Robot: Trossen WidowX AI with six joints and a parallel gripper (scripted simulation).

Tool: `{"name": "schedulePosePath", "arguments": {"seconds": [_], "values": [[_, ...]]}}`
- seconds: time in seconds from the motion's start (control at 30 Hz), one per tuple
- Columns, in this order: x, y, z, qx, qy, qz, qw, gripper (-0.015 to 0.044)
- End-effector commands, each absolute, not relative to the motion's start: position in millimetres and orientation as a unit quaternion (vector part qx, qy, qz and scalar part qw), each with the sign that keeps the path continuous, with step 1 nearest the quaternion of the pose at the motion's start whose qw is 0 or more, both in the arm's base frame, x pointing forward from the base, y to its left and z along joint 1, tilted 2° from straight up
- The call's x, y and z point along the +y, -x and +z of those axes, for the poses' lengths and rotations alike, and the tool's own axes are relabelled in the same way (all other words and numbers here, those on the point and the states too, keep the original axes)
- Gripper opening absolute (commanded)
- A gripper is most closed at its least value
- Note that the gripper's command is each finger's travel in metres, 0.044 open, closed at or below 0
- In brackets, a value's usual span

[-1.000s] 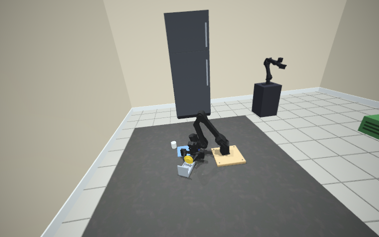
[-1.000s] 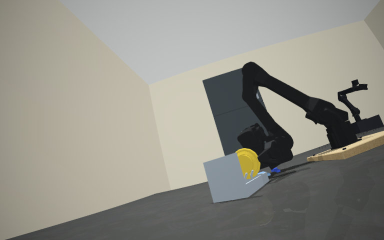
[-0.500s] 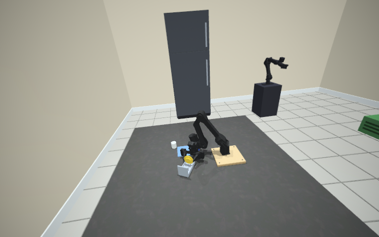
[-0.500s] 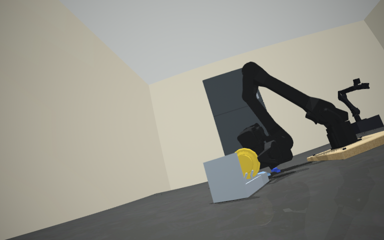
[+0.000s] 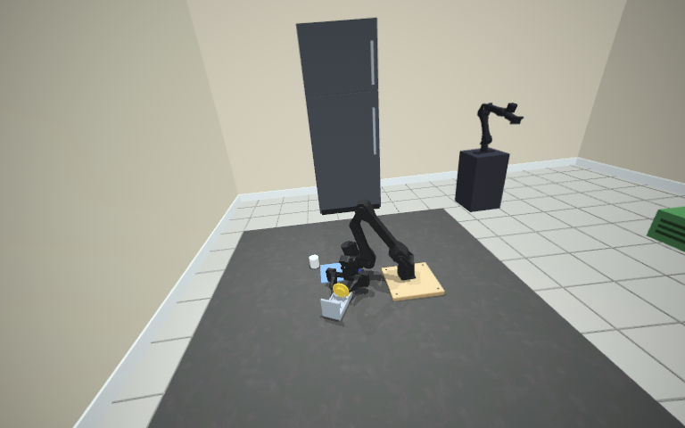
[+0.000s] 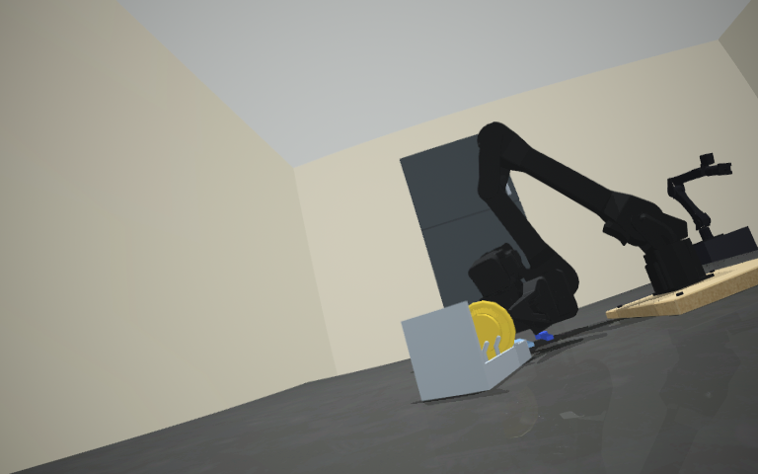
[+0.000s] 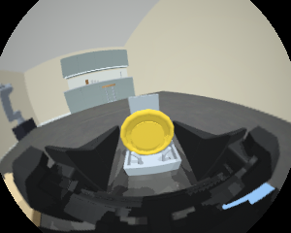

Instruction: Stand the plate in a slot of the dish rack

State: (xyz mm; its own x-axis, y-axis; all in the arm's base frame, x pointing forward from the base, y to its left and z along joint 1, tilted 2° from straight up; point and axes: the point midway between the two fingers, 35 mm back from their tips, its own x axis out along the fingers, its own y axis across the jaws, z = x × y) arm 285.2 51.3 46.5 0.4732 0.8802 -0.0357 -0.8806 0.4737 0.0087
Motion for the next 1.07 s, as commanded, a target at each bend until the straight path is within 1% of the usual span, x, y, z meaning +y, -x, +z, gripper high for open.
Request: {"name": "schedulePosePath", "arguments": {"seconds": [0.0, 0.17, 0.6, 0.77, 1.03], "values": [[51, -285, 46, 0.018, 0.005, 0.513, 0.858, 0.04], [51, -287, 52, 0.017, 0.006, 0.513, 0.858, 0.04], [52, -291, 158, -0.003, 0.023, 0.512, 0.859, 0.04], [52, -291, 163, -0.003, 0.023, 0.51, 0.86, 0.04], [23, -332, 174, 0.06, -0.009, 0.428, 0.902, 0.04]]}}
